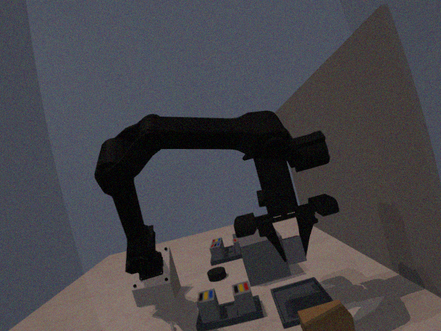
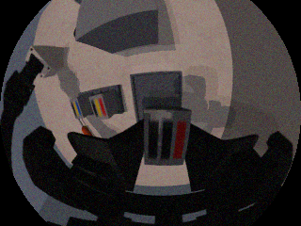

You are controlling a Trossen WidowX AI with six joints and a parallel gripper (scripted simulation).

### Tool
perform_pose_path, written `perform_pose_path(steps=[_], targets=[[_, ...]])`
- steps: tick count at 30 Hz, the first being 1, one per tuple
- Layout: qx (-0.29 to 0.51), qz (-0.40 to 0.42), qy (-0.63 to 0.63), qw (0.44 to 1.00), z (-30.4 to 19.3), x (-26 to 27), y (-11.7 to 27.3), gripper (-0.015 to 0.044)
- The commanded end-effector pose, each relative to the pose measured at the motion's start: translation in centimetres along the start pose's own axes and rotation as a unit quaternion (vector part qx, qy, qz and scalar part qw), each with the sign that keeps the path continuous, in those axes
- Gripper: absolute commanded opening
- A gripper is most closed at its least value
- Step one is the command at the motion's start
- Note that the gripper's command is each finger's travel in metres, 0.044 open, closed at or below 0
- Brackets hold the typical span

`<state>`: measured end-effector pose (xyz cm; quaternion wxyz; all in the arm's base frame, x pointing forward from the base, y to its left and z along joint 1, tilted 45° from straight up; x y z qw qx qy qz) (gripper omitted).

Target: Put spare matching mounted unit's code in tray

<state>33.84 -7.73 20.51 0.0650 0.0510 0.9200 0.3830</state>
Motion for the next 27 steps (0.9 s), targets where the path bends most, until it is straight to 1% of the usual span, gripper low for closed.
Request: perform_pose_path(steps=[1, 27], targets=[[0.002, 0.0, 0.003, 1.0, 0.0, 0.0, -0.3, 0.0], [0.003, -0.001, 0.003, 1.0, 0.0, 0.1, -2.3, 0.0]])
Point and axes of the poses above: the point midway between the two fingers, 35 mm back from their tips, its own y axis back along the fingers, its own x axis across the jaws, z = x × y, the point moved 7 cm from there along y, back along the fingers, and after that the axes turned 2 degrees about -y, right-handed, at the moved point
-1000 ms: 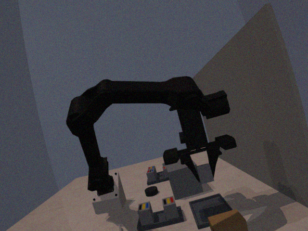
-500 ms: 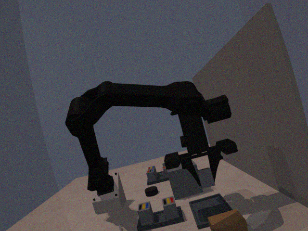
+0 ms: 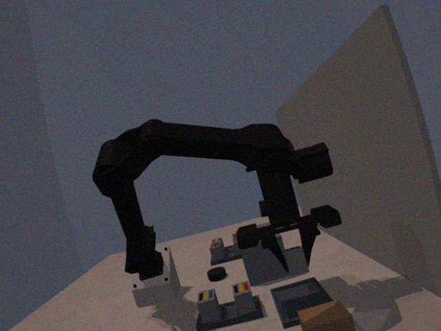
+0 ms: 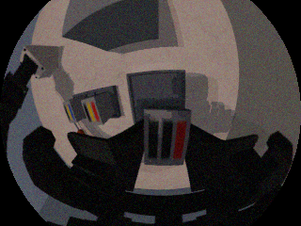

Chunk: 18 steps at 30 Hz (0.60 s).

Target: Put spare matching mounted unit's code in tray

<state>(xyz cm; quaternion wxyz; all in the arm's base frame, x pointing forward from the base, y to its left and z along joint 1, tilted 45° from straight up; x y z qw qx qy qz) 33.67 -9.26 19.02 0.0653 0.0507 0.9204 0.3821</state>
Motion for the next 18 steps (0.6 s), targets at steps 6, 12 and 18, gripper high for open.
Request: perform_pose_path(steps=[6, 12, 18], targets=[[0.002, 0.0, 0.003, 1.0, 0.0, 0.1, -0.7, 0.0], [0.002, 0.0, 0.003, 1.0, 0.0, 0.2, -1.1, 0.0], [0.003, 0.0, 0.003, 1.0, 0.0, 0.2, -1.6, 0.0]])
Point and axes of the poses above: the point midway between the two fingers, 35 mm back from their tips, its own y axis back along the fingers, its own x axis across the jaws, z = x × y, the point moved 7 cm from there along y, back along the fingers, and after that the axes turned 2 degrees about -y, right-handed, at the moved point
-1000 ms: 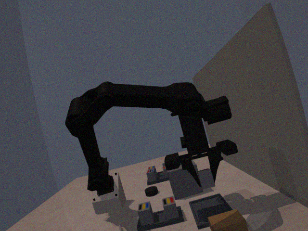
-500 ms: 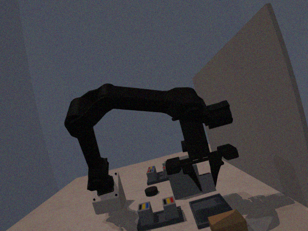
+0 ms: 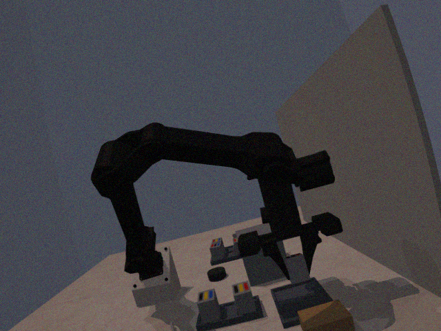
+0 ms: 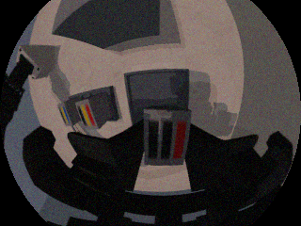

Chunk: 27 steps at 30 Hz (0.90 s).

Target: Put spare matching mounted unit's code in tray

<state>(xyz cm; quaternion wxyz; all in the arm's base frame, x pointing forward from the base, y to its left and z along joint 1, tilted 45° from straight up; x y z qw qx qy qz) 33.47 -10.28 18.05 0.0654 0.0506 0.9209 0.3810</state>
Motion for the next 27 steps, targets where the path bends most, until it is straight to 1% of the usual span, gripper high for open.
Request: perform_pose_path(steps=[1, 27], targets=[[0.002, 0.0, 0.003, 1.0, 0.0, 0.1, -0.3, 0.0], [0.004, 0.0, 0.003, 1.0, -0.1, 0.4, -2.3, 0.0]])
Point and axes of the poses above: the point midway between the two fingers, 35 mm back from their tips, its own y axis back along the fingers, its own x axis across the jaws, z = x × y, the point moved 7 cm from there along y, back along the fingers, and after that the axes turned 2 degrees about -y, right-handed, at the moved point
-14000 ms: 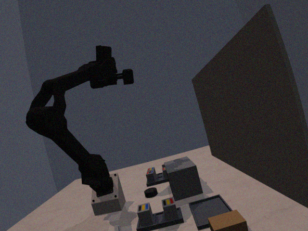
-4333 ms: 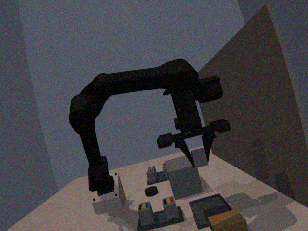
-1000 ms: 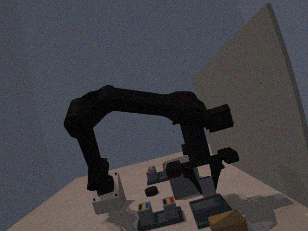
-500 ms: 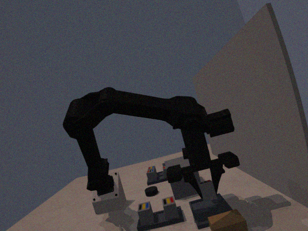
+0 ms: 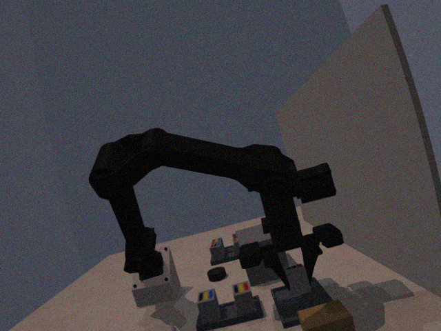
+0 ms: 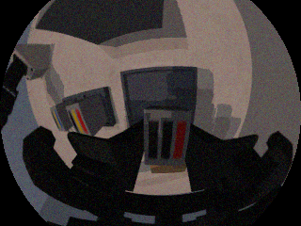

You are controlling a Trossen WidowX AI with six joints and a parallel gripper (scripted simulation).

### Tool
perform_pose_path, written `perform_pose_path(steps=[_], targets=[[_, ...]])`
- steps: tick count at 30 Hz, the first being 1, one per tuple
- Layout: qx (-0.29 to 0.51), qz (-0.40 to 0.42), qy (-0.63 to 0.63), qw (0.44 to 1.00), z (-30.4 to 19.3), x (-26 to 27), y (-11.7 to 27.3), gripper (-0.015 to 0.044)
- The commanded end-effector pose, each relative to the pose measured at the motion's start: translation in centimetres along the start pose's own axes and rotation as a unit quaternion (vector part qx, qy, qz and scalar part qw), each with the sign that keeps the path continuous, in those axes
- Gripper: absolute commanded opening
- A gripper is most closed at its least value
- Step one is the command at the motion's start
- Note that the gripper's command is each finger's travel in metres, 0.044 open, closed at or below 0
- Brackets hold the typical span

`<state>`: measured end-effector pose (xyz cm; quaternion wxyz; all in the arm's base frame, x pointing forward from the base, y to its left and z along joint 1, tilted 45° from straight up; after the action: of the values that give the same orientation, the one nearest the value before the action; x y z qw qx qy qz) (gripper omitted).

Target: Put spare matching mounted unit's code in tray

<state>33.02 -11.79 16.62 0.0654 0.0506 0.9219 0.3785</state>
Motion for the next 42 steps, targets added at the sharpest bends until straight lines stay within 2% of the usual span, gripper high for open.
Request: perform_pose_path(steps=[1, 6, 23, 31, 42], targets=[[0.002, 0.0, 0.003, 1.0, 0.0, 0.1, -0.3, 0.0], [0.002, 0.0, 0.003, 1.0, 0.0, 0.2, -0.6, 0.0], [0.0, 0.0, 0.0, 1.0, 0.0, 0.1, -0.2, 0.044], [0.0, 0.001, 0.003, 1.0, 0.1, 0.1, 9.9, 0.044], [-0.003, -0.006, 0.006, 1.0, 0.3, 0.1, 10.0, 0.044]])
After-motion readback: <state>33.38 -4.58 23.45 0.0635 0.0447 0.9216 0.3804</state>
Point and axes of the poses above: the point midway between the two fingers, 35 mm back from their tips, its own y axis back along the fingers, its own x axis across the jaws, z = x × y, the point moved 7 cm from there along y, back along the fingers, and after that the axes turned 2 degrees about -y, right-handed, at the moved point
